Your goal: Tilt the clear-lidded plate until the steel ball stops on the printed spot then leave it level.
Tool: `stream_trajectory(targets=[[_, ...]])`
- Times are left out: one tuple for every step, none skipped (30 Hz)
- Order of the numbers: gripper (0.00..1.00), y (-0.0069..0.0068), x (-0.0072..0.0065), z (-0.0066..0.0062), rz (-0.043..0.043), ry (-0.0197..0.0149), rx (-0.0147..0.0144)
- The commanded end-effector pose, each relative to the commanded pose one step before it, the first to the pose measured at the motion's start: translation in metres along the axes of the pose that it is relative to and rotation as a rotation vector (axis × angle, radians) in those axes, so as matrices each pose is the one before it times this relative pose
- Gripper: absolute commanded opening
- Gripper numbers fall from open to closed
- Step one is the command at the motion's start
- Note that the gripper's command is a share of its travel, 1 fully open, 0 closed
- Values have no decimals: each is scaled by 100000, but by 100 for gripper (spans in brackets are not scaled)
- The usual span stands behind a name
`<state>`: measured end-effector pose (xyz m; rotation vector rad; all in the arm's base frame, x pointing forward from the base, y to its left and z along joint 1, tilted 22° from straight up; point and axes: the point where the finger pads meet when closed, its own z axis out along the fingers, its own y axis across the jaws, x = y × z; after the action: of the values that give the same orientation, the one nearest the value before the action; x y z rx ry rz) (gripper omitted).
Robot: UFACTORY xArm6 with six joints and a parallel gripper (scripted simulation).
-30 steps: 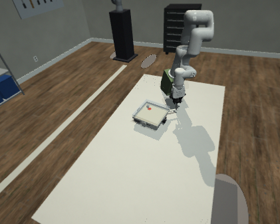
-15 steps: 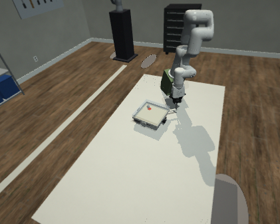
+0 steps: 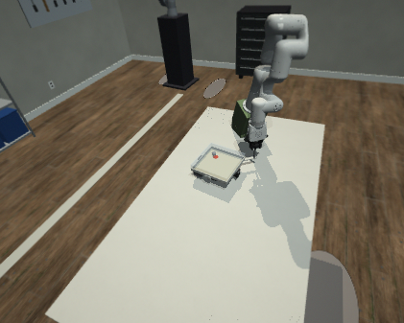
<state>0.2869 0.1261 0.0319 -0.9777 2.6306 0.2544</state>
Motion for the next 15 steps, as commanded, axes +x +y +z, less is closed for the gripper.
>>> stream_trajectory(targets=[[0, -61, -437, -67, -98, -544, 237], [0, 6, -9, 14, 0, 0, 0], [0, 6, -9, 14, 0, 0, 0], [0, 6, -9, 14, 0, 0, 0], [0, 6, -9, 14, 0, 0, 0], [0, 0, 0, 0, 0, 0, 0], [0, 0, 0, 0, 0, 0, 0], [0, 0, 0, 0, 0, 0, 0], [0, 0, 0, 0, 0, 0, 0], [0, 0, 0, 0, 0, 0, 0], [0, 0, 0, 0, 0, 0, 0], [0, 0, 0, 0, 0, 0, 0], [0, -23, 85, -57, 0, 0, 0], [0, -23, 86, -57, 0, 0, 0], [0, -24, 88, -56, 0, 0, 0]])
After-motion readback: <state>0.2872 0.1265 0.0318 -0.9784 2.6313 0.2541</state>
